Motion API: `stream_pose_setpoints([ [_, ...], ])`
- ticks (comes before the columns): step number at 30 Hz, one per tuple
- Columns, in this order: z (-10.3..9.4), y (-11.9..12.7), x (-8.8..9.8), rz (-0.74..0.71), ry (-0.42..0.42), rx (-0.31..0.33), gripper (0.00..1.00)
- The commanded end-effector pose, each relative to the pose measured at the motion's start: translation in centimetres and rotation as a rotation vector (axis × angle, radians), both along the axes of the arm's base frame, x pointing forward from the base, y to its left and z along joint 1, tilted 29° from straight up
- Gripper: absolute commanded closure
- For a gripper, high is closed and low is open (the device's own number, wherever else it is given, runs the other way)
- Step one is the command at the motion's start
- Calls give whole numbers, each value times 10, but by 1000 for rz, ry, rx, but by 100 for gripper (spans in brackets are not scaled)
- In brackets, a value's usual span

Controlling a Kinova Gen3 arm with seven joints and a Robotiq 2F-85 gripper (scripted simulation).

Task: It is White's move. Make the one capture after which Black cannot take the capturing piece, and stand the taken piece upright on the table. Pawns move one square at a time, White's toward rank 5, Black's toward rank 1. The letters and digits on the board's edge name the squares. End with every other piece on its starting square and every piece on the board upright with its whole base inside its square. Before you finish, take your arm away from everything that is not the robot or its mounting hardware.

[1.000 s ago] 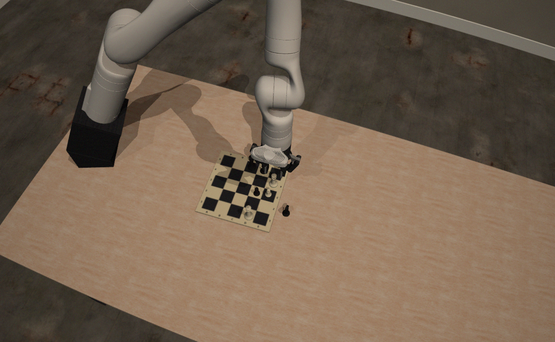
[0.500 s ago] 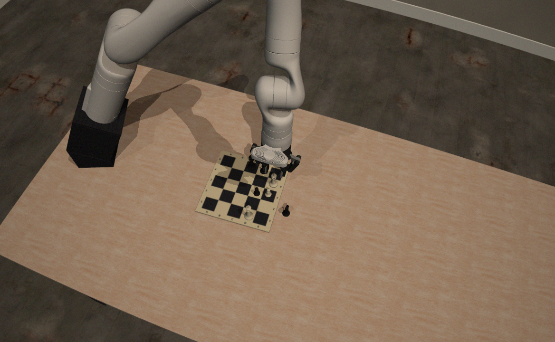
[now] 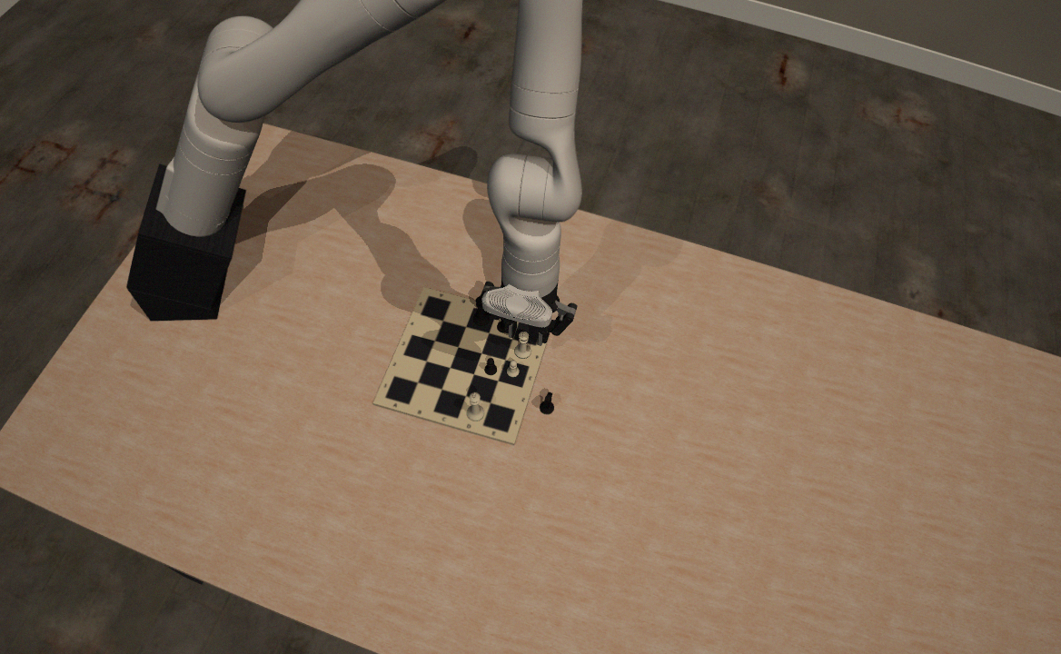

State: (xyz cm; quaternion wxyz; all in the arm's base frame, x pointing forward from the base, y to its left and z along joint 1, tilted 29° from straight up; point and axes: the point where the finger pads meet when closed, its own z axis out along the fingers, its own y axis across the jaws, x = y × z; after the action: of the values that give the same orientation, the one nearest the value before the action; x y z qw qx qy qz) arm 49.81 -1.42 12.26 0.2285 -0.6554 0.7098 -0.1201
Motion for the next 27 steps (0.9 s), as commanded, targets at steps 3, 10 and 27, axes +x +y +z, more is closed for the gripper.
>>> stream_pose_setpoints([
  [3, -13, -1, 3, -3, 9, -3, 59],
  [10, -19, 0, 6, -3, 9, -3, 59],
  [27, -19, 0, 6, -3, 9, -3, 59],
])
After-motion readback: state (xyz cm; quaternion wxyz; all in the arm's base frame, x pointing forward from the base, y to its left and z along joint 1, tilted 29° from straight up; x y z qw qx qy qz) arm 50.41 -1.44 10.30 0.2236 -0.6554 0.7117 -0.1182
